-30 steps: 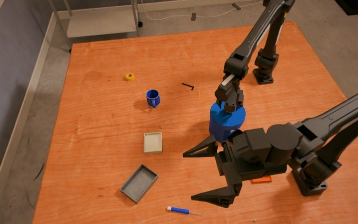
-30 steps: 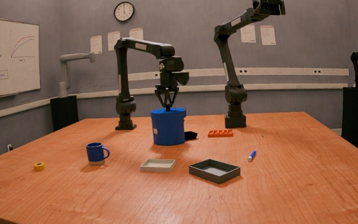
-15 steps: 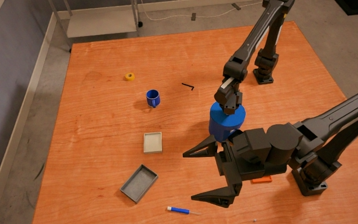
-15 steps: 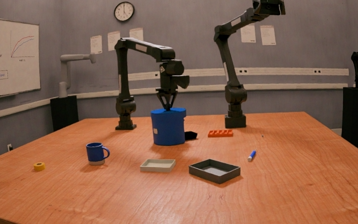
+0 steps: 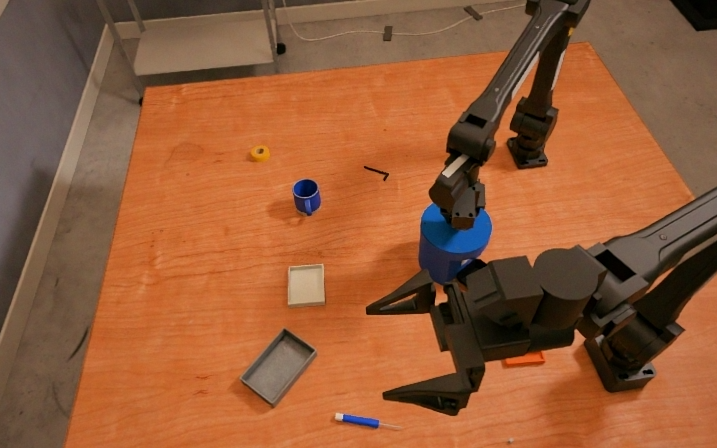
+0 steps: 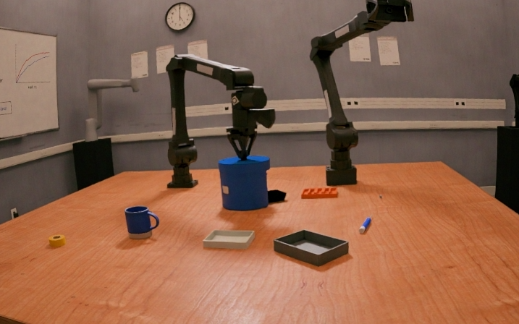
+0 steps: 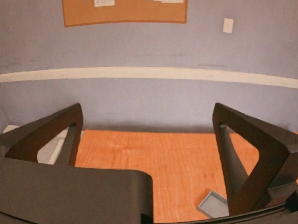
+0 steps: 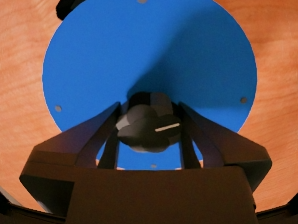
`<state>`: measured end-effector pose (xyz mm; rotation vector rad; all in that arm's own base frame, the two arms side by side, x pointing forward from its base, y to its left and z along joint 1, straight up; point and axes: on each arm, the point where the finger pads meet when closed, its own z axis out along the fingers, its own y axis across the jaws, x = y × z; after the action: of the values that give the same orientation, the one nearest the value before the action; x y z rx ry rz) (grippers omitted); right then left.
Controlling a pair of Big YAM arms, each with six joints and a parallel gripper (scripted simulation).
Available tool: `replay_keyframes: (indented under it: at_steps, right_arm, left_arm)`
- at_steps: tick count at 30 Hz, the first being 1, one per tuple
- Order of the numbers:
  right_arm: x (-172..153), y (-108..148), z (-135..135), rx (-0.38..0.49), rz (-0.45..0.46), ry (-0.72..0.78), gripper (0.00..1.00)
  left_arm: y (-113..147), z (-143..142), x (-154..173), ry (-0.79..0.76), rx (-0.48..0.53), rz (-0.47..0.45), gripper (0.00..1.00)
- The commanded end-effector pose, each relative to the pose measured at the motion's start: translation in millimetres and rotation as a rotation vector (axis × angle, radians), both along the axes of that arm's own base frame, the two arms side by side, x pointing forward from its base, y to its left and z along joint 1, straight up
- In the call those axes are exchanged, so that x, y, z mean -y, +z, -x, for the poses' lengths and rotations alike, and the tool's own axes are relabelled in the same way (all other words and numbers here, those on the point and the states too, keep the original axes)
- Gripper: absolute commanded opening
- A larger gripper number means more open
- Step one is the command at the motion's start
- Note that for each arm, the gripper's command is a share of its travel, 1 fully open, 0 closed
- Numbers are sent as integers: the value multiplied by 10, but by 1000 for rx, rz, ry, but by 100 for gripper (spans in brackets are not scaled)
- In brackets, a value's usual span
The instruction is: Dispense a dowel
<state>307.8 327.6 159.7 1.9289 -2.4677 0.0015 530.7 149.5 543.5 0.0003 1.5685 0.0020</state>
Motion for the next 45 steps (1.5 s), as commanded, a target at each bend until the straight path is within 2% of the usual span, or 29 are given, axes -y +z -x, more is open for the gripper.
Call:
replay_keyframes:
  at_steps: [1,2,3,5,6,7,19,20,22,23,24,36,37,39,40,45]
  right_arm:
    - [-4,31,-48,12,-10,149,0]
    - [-7,31,-49,13,-10,176,0]
    - [-5,31,-48,13,-10,112,0]
    - [-5,31,-48,13,-10,112,0]
    - [-47,94,-68,24,-18,232,0]
    - [-14,32,-50,17,-12,257,0]
    - [-27,31,-39,26,-15,579,0]
    - [-27,31,-39,26,-15,515,0]
    - [-27,31,-39,26,-15,515,0]
    - [-62,95,-71,35,-18,632,0]
    - [-26,31,-32,27,-14,660,0]
    - [-33,50,-21,33,-13,980,0]
    - [-31,50,-23,33,-13,916,0]
    - [-31,50,-23,33,-13,916,0]
    - [-84,100,-89,45,-16,1030,0]
    - [-50,43,-54,33,-10,1163,0]
  left_arm:
    - [-21,-1,-79,11,-9,10,100]
    - [-21,-1,-79,11,-9,10,100]
    - [-21,-1,-79,11,-9,10,100]
    - [-21,-1,-79,11,-9,10,100]
    - [-21,-1,-79,11,-9,10,100]
    - [-21,-1,-79,11,-9,10,100]
    - [-21,-1,-79,11,-9,10,100]
    - [-21,-1,-79,11,-9,10,100]
    - [-21,-1,-79,11,-9,10,100]
    - [-21,-1,-79,11,-9,10,100]
    - [-21,0,-79,11,-9,10,100]
    - [-21,0,-79,11,-9,10,100]
    - [-21,0,-79,11,-9,10,100]
    - [-21,0,-79,11,-9,10,100]
    - [-21,0,-79,11,-9,10,100]
    - [-21,0,-79,11,-9,10,100]
